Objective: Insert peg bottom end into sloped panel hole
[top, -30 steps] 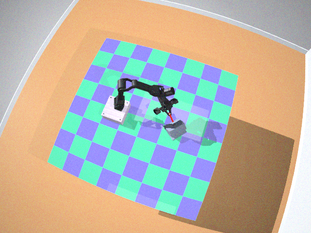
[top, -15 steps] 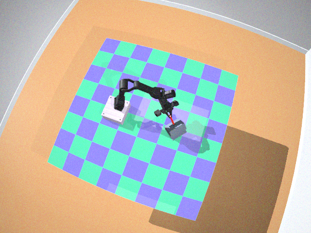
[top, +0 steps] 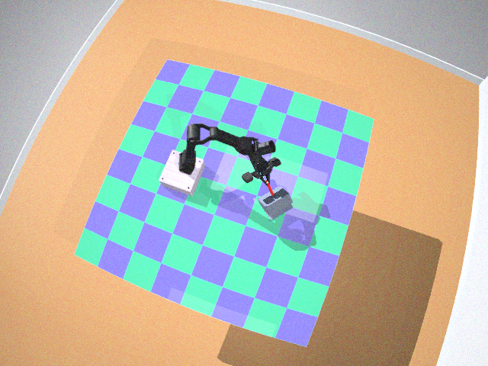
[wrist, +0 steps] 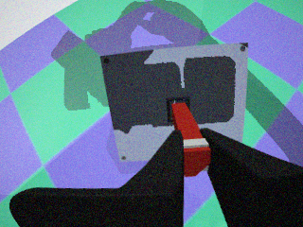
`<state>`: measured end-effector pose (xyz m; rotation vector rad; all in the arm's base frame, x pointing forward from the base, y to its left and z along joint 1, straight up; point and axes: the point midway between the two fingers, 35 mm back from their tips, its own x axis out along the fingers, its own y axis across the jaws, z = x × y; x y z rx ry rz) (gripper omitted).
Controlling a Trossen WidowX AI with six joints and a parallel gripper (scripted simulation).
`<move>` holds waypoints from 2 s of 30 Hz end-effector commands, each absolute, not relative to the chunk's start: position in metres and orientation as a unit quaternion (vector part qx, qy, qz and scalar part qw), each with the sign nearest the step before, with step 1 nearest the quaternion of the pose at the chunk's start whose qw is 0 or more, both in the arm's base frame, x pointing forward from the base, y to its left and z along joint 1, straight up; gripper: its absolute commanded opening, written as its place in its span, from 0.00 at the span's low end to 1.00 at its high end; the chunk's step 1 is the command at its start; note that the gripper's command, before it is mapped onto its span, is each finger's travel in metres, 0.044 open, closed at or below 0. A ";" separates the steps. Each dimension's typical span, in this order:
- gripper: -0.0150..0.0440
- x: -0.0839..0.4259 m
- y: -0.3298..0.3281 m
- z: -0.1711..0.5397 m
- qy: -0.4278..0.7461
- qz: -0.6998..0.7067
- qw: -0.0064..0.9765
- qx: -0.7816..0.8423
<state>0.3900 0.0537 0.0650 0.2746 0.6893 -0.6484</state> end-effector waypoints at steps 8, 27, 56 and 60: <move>0.25 0.391 0.052 0.061 0.330 -0.311 0.881 0.132; 0.25 0.397 0.048 0.054 0.330 -0.312 0.881 0.132; 0.92 0.397 0.048 0.055 0.328 -0.313 0.881 0.133; 1.00 0.393 0.051 0.060 0.329 -0.313 0.881 0.133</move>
